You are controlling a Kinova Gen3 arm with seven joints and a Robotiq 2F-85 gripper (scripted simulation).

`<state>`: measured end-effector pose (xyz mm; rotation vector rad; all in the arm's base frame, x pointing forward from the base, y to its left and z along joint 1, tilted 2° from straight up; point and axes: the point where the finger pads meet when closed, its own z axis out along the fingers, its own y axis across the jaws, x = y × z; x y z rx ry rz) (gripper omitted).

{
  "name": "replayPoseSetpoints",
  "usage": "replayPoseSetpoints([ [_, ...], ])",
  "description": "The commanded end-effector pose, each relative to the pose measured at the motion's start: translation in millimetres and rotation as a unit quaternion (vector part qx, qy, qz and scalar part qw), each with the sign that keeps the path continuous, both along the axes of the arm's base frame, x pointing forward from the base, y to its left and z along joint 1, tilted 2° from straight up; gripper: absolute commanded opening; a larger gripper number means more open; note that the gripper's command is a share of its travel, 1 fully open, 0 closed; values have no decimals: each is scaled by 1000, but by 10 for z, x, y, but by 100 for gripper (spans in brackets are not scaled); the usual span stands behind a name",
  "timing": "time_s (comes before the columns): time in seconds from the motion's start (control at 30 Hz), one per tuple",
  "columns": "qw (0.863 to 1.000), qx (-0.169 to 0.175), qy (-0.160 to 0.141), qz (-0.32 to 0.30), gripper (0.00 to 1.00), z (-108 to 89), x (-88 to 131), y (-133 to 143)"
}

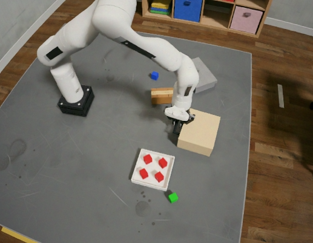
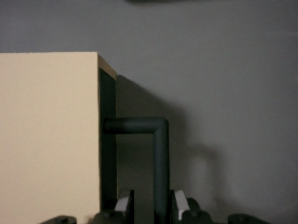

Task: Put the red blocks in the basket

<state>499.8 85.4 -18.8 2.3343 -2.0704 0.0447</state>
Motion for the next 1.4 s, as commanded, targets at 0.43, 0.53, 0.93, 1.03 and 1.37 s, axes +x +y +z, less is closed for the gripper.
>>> replayPoseSetpoints([
  [0.43,1000,0,-1,0,30,9,7,2],
  [0.53,1000,0,-1,0,30,9,7,2],
  [0.93,1000,0,-1,0,30,73,7,4],
  [1.03,1000,0,-1,0,30,129,6,6],
  [1.37,1000,0,-1,0,30,436,3,17],
])
